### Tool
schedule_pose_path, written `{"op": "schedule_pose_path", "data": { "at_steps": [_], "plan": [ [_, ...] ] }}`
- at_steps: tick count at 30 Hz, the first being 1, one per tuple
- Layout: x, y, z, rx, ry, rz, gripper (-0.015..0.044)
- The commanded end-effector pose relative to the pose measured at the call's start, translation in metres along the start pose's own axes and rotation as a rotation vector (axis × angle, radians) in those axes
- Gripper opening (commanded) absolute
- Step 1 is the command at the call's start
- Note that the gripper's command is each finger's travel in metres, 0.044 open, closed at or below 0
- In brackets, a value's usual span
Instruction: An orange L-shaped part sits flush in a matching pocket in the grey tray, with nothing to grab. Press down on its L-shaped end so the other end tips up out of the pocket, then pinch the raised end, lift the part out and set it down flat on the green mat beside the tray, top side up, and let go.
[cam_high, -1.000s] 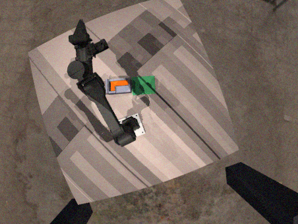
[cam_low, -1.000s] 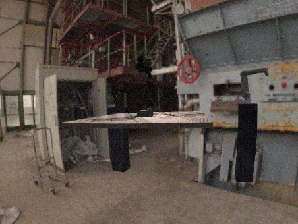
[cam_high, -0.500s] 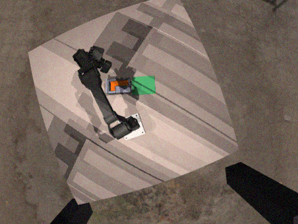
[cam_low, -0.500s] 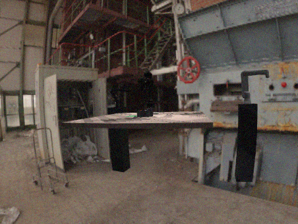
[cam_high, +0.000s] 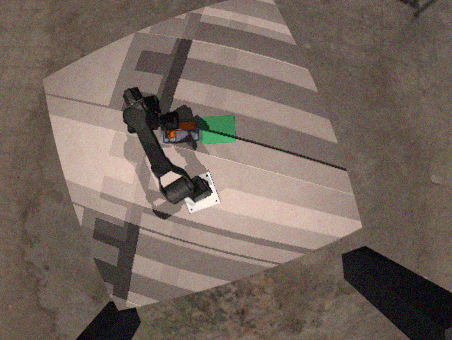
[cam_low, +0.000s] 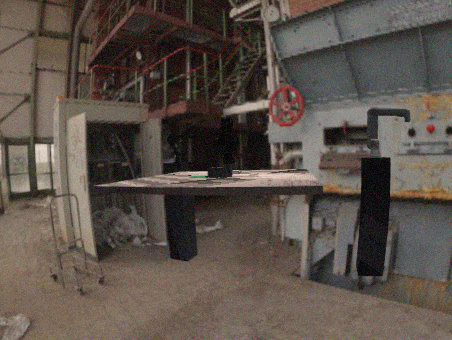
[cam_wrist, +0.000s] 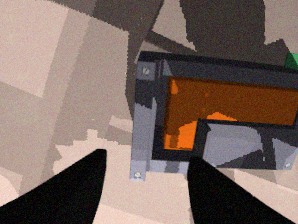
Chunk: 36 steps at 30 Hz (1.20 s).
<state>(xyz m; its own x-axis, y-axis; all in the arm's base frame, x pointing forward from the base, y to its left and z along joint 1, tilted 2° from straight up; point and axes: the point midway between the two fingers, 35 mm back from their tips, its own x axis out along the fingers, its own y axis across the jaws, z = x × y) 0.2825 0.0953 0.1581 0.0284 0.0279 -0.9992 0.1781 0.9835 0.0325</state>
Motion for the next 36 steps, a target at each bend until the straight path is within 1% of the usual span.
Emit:
{"op": "schedule_pose_path", "data": {
  "at_steps": [1,5,9,11,20,36],
  "plan": [
    [0.002,0.0,-0.004,-0.017,0.023,-0.003,0.018],
    [0.02,0.001,-0.002,-0.017,0.022,-0.003,0.018],
    [0.061,0.0,-0.004,-0.017,0.023,-0.003,0.018],
    [0.074,-0.001,-0.005,-0.017,0.023,-0.003,0.018],
    [0.079,-0.001,-0.005,-0.017,0.023,-0.003,0.018],
    [0.105,-0.001,-0.006,-0.017,0.023,-0.003,0.018]
  ]
}}
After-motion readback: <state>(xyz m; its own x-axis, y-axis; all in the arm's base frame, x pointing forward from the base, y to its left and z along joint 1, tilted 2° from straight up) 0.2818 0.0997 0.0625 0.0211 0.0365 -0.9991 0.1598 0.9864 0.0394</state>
